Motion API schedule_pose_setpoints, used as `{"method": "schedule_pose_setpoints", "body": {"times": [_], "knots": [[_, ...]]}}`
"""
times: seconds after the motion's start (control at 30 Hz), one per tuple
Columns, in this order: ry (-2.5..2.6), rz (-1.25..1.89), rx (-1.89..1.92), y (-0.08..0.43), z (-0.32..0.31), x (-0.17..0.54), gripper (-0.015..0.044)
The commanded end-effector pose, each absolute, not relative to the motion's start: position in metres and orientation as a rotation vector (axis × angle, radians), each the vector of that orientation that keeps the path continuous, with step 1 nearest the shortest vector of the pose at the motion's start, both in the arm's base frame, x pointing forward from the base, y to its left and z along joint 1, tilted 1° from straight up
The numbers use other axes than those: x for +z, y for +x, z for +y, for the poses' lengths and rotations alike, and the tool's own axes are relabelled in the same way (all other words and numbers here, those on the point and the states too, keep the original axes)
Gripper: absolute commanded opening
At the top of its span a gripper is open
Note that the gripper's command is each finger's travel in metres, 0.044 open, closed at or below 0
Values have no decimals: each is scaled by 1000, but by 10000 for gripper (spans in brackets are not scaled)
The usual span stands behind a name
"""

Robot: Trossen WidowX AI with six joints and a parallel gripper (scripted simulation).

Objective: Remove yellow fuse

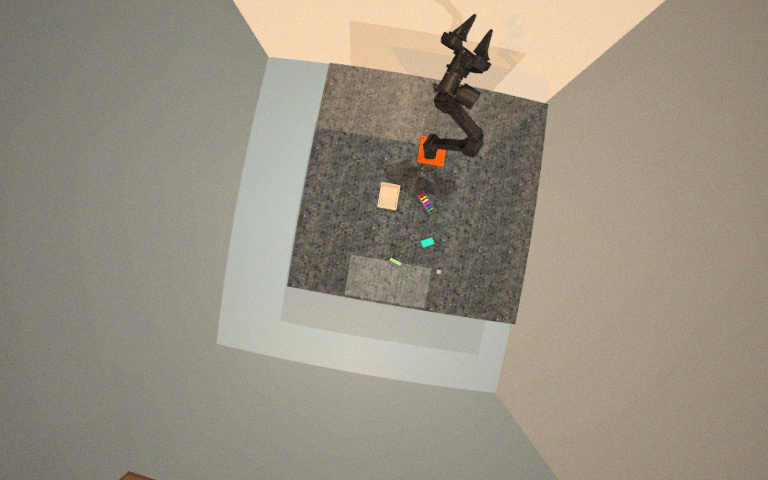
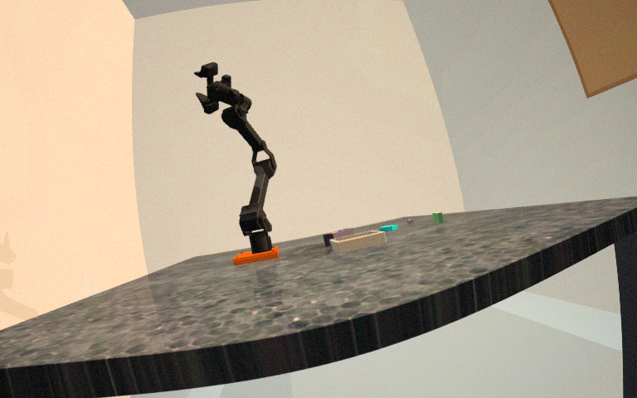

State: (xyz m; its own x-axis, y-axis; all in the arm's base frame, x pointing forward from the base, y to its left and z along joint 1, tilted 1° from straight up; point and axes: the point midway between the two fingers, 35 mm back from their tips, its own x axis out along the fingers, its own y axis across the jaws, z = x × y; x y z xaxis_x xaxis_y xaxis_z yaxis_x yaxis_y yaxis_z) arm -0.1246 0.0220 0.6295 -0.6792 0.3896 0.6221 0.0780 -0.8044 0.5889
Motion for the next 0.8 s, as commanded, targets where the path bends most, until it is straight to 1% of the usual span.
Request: {"method": "schedule_pose_setpoints", "body": {"times": [0.0, 0.07, 0.2, 0.37, 0.4, 0.63, 0.77], "knots": [[1160, 891, 2584, -125, 20, 630, 374], [1158, 896, 2653, -131, 3, 630, 321], [1143, 913, 2870, -141, -51, 627, 216], [1102, 927, 3158, -139, -122, 615, 85], [1090, 926, 3219, -137, -137, 612, 66], [955, 900, 3661, -99, -233, 577, 66], [895, 792, 3836, -71, -264, 558, 66]]}}
